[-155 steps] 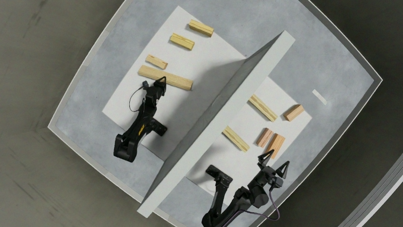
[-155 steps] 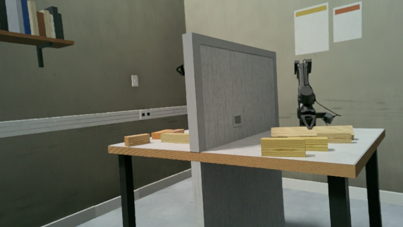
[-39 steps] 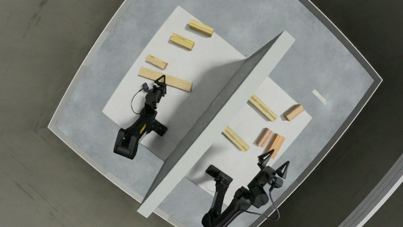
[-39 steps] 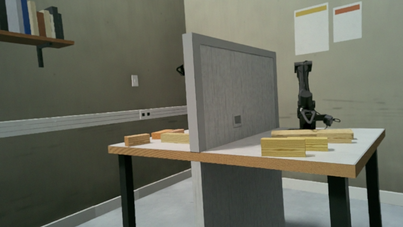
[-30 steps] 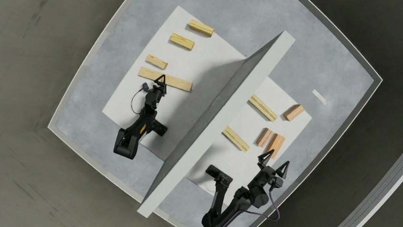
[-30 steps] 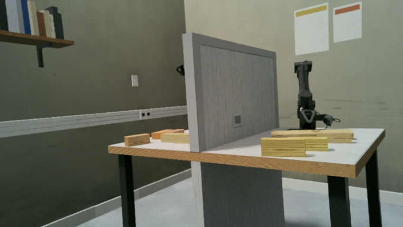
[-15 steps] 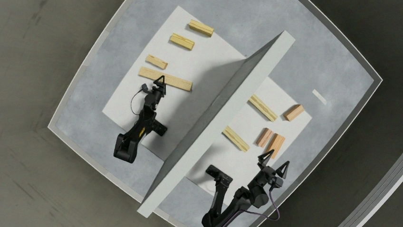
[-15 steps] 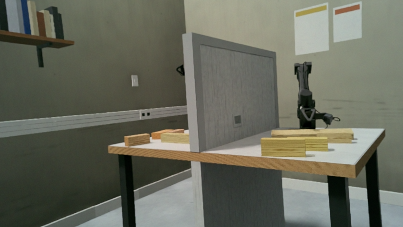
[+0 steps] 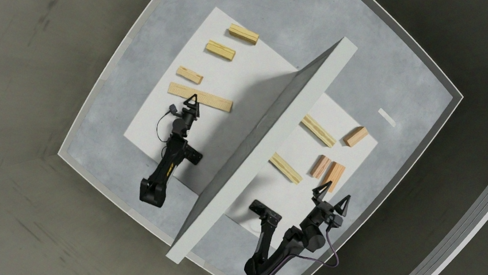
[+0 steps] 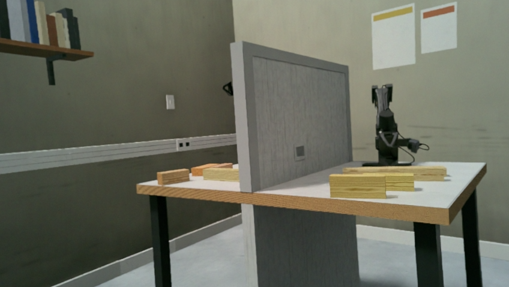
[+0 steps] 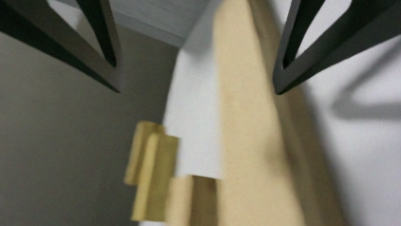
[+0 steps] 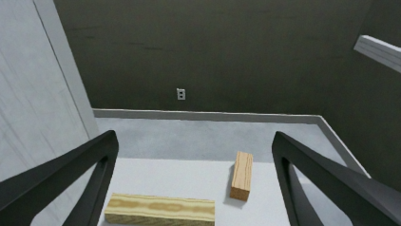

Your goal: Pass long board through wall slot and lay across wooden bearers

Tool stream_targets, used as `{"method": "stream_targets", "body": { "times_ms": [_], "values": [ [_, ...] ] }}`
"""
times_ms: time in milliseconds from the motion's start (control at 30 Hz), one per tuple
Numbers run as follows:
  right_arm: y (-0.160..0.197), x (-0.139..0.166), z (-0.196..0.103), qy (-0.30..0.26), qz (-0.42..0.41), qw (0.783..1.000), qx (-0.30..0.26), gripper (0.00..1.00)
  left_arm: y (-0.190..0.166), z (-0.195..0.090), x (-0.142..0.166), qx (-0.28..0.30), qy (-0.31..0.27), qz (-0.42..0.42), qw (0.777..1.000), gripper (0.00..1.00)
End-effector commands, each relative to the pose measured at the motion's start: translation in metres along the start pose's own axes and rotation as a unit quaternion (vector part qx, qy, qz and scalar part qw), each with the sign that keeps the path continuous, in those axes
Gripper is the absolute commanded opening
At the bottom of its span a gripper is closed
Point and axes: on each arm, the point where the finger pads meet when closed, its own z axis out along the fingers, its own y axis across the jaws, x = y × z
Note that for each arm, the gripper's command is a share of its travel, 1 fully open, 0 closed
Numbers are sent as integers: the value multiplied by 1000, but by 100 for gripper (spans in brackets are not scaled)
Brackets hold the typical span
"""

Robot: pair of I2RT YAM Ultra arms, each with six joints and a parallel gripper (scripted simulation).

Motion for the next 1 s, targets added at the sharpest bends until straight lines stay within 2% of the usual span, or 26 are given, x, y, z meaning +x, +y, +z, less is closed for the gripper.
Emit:
{"method": "stream_targets", "body": {
  "times_ms": [0, 33, 67, 133, 167, 200, 233, 333, 367, 400, 433, 967],
  "values": [
    [-5, -20, -10, -20, 0, 1000, 8, 100, 9, -33, 2, -41, 1, 7, 999, 95],
    [-5, -20, -10, -20, 0, 1000, 8, 100, 10, -37, 2, -41, 1, 6, 999, 95],
    [-5, -20, -10, -20, 0, 1000, 8, 100, -18, -36, 2, 16, 2, 6, 1000, 95],
    [-5, -20, -10, -20, 0, 1000, 8, 100, -18, -36, 2, 16, 2, 6, 1000, 95],
    [-5, -20, -10, -20, 0, 1000, 8, 100, 34, -40, -1, -61, -2, 2, 998, 95],
    [-5, -20, -10, -20, 0, 1000, 8, 100, 14, -33, 2, -12, 2, 6, 1000, 95],
    [-5, -20, -10, -20, 0, 1000, 8, 100, 16, -49, 1, -45, 1, 3, 999, 95],
    [-5, -20, -10, -20, 0, 1000, 8, 100, 14, -65, 1, -44, 0, 1, 999, 95],
    [-5, -20, -10, -20, 0, 1000, 8, 100, -16, -59, 2, 13, 2, 0, 1000, 95],
    [-5, -20, -10, -20, 0, 1000, 8, 100, 6, -67, 1, -29, 1, 1, 1000, 95],
    [-5, -20, -10, -20, 0, 1000, 8, 100, -16, -62, 2, 15, 2, 1, 1000, 95],
    [-5, -20, -10, -20, 0, 1000, 8, 100, -10, -58, 2, 10, 2, 6, 1000, 95]
  ]
}}
